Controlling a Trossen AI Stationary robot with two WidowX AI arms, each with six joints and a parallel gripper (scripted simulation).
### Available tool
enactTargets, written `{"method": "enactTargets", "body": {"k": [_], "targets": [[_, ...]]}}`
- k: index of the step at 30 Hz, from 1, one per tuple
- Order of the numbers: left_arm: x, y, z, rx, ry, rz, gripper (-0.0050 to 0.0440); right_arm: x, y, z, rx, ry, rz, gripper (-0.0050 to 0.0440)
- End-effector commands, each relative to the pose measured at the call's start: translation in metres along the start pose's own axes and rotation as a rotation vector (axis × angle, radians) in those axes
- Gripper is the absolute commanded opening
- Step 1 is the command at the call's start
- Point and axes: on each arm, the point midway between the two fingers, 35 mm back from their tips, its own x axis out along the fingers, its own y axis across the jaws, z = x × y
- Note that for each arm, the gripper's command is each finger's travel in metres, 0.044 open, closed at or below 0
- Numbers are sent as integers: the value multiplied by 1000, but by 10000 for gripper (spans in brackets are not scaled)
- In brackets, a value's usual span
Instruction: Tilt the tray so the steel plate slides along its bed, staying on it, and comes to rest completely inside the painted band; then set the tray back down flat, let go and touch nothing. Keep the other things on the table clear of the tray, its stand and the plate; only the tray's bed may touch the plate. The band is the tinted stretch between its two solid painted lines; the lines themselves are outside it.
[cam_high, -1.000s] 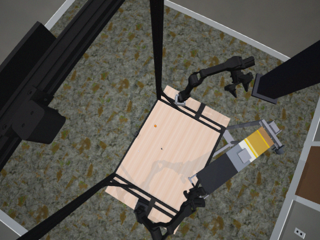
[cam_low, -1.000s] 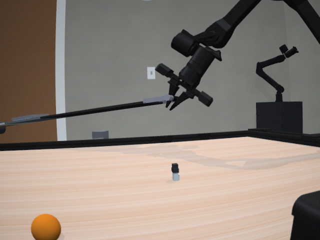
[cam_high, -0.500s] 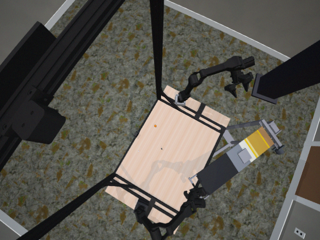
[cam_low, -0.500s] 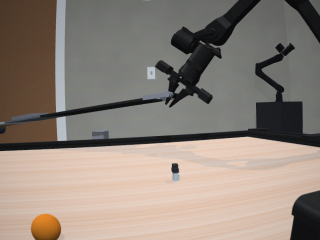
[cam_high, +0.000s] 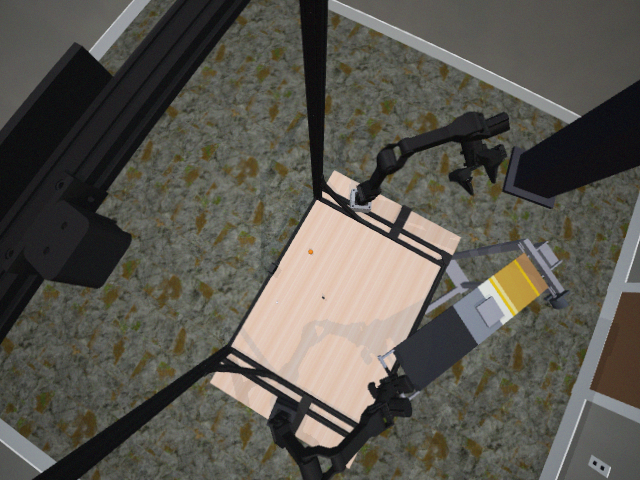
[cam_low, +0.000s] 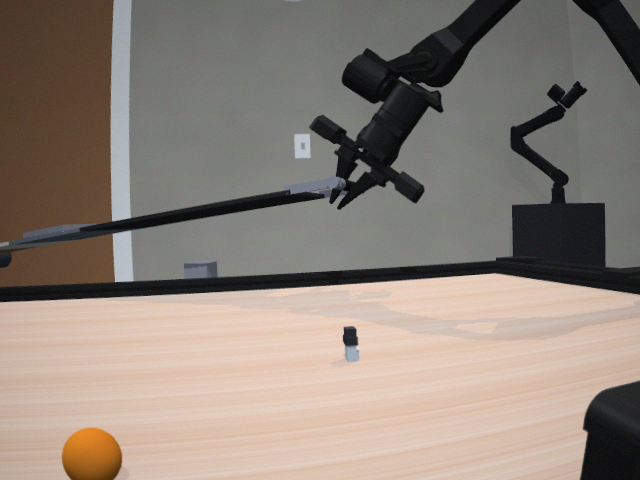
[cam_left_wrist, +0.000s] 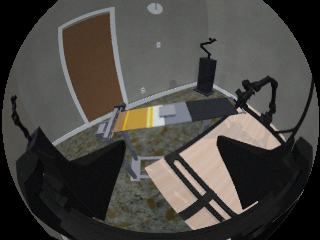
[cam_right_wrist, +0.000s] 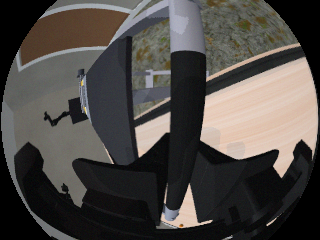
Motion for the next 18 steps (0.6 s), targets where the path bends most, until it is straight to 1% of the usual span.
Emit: {"method": "enactTargets", "body": {"k": [1,18], "targets": [[0,-1,1,4,-2,-2,440,-14,12,1,0,-1,34,0],[0,-1,1,4,-2,-2,440,-19,17,1,0,-1,40,0]]}}
